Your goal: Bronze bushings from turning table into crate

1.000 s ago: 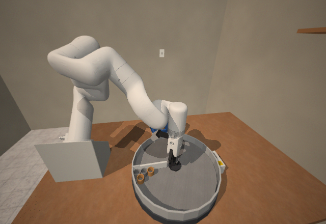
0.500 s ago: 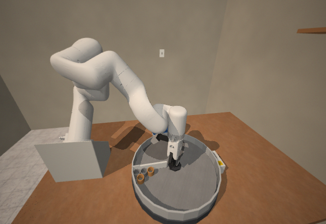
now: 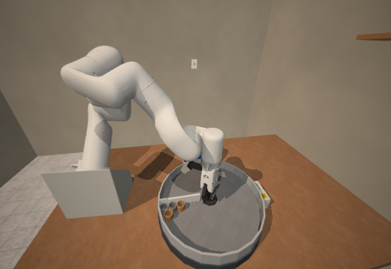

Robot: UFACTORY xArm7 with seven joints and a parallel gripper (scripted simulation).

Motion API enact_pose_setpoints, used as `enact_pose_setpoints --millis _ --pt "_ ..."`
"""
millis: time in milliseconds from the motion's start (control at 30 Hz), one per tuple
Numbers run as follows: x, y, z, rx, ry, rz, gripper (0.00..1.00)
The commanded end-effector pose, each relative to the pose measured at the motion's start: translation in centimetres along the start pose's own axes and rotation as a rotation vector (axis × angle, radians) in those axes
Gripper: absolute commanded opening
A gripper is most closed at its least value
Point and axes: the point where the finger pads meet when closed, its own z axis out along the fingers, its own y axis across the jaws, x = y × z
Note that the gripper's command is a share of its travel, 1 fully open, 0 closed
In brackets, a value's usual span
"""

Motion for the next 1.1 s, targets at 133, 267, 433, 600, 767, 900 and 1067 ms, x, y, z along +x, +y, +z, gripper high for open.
enact_pose_setpoints --millis 133,267,433,600,767,900,1067 --pt "-0.17 -0.01 -0.16 0.000 -0.005 0.000 0.00" --pt "-0.17 -0.01 -0.08 0.000 -0.005 0.000 0.00" --pt "-0.18 -0.01 0.08 0.000 -0.005 0.000 0.00" --pt "-0.19 -0.01 0.19 0.000 -0.005 0.000 0.00" --pt "-0.19 -0.01 0.34 0.000 -0.005 0.000 0.00" --pt "-0.20 -0.01 0.39 0.000 -0.005 0.000 0.00" --pt "-0.20 -0.01 0.39 0.000 -0.005 0.000 0.00"
